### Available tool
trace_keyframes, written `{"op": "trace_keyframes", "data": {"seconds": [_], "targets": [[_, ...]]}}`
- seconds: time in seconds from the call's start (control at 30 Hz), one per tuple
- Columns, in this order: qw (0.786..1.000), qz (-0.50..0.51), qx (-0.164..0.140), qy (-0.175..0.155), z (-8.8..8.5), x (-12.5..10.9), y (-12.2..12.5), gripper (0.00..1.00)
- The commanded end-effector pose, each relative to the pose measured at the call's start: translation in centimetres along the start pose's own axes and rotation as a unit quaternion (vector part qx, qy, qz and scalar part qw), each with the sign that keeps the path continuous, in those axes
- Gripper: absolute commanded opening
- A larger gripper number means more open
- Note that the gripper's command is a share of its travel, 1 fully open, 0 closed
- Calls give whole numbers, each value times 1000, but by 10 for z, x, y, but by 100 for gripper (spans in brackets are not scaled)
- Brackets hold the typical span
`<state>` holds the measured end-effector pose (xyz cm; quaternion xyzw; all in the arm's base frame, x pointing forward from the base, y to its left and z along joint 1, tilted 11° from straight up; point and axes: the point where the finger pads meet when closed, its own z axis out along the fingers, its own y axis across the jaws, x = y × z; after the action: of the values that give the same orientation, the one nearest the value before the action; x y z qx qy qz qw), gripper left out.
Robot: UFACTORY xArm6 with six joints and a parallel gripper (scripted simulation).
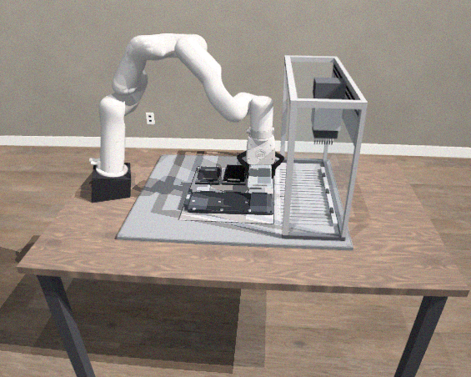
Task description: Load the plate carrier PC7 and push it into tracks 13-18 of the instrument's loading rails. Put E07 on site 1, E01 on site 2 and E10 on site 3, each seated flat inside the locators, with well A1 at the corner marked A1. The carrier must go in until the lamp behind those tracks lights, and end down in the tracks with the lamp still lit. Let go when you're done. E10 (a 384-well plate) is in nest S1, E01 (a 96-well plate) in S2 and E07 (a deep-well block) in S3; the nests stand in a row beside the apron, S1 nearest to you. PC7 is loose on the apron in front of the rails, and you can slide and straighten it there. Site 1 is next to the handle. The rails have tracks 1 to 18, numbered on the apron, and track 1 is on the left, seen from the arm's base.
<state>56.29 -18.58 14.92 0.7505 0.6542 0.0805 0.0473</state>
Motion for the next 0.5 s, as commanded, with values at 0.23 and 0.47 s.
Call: {"op": "trace_keyframes", "data": {"seconds": [0.23,0.47], "targets": [[1000,0,-2,0,15,0,2,0],[1000,0,-2,0,25,0,2,0]]}}
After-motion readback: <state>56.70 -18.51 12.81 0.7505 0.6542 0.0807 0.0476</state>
